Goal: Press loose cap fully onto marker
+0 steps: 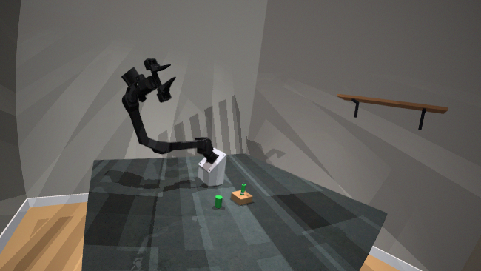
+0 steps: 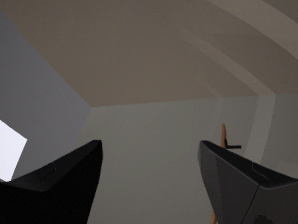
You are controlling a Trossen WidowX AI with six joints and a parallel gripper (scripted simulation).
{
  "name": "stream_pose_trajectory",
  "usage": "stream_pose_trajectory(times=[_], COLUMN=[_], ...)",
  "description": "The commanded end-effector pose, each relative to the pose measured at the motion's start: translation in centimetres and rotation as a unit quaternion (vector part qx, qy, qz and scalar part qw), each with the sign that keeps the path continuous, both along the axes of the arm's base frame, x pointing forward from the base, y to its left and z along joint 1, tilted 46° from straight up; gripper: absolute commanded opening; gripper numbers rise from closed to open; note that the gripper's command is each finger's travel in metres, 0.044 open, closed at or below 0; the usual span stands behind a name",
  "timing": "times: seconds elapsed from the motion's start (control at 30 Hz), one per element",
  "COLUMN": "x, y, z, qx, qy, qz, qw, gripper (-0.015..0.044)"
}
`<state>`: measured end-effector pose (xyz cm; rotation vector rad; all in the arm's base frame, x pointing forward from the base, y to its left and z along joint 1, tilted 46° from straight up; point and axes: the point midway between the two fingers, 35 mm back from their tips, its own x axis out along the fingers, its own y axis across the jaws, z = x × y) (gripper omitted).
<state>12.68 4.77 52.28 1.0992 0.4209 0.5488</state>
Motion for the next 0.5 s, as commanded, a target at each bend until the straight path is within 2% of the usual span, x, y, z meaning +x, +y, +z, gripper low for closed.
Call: stream_pose_trajectory(times=[0.0,0.1,0.23,0.47], x=[0.0,0.9,3.2,9.2], y=[2.8,4.9,7.2,8.4], z=[-1.4,-3.0,-6.0,-12.9], qx=[-0.110,-0.219,-0.372,-0.624], qy=[-0.043,-0.072,-0.088,-0.056], qz=[-0.038,-0.076,-0.119,-0.136], qw=[0.992,0.970,0.916,0.767], gripper=[0.0253,0.0253,0.0253,0.0253])
